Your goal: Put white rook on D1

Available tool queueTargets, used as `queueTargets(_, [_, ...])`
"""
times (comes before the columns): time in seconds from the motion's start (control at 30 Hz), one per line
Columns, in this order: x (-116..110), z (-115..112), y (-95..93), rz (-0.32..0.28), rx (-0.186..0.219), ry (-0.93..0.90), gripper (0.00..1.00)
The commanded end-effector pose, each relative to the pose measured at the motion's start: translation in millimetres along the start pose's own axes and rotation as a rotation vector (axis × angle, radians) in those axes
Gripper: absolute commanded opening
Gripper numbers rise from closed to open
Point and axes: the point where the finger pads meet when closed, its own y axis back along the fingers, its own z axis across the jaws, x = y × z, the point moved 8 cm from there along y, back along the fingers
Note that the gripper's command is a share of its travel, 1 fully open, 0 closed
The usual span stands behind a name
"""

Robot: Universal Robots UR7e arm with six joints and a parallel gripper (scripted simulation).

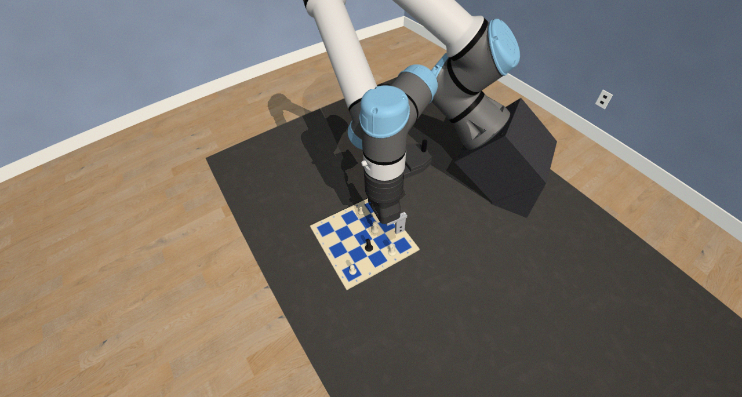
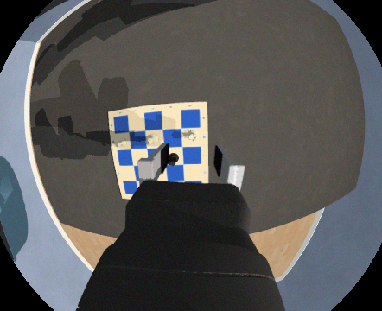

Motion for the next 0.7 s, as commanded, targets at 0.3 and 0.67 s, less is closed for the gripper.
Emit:
queueTargets(0.3, [0.6, -0.4, 0.2, -0.003, 0.0, -0.001, 1.0])
queueTargets(0.67, [0.9, -0.1, 0.0, -0.003, 0.0, -0.009, 1.0])
